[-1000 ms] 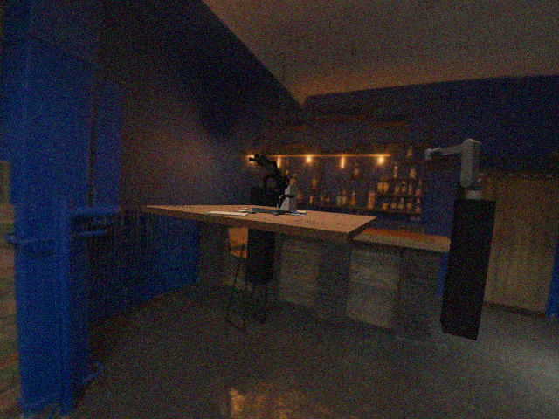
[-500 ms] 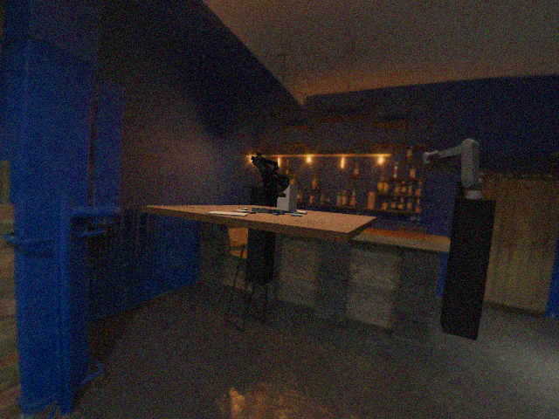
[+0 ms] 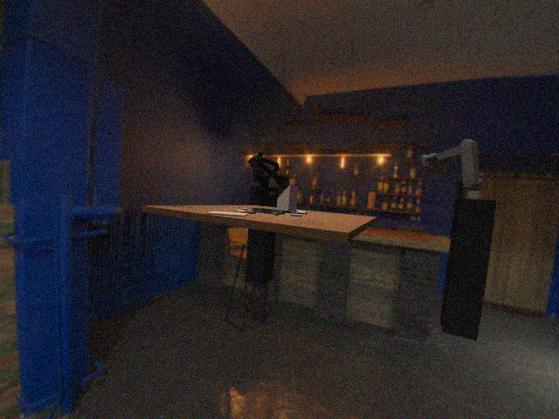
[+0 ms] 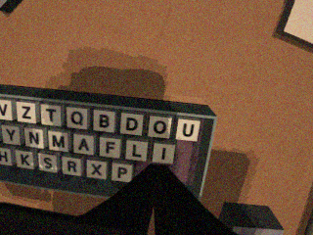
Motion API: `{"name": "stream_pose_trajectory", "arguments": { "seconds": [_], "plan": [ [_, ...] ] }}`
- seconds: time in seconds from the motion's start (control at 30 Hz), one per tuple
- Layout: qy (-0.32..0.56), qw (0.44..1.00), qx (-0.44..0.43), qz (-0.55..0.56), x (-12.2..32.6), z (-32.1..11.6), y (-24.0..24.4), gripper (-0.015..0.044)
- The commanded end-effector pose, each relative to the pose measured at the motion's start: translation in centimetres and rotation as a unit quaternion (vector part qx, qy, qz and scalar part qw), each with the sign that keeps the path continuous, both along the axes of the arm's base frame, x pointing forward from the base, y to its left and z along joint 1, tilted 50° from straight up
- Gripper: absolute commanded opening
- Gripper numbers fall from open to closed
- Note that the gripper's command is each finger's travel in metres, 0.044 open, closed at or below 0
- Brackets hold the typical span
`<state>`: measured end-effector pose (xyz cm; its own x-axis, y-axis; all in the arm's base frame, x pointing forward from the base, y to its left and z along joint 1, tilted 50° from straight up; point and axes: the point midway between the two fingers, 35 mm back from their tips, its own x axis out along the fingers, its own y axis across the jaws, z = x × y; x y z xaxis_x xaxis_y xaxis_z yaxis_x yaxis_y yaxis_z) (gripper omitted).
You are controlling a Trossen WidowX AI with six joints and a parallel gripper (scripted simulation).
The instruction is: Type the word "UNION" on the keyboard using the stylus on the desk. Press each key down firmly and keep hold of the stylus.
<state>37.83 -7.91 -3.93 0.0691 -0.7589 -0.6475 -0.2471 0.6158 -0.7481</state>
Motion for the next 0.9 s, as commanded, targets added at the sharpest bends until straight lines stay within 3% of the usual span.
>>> {"name": "stream_pose_trajectory", "arguments": {
  "seconds": [0.0,0.3,0.67,0.87],
  "plan": [
    [0.009,1.000,-0.001,0.006,-0.1,0.0,0.1,0.0000],
    [0.010,1.000,-0.001,0.006,-3.4,-1.4,0.9,0.0000],
    [0.010,1.000,-0.001,0.006,-3.4,-1.6,1.1,0.0000],
    [0.010,1.000,0.000,0.006,-5.2,-6.5,5.2,0.0000]
  ]
}}
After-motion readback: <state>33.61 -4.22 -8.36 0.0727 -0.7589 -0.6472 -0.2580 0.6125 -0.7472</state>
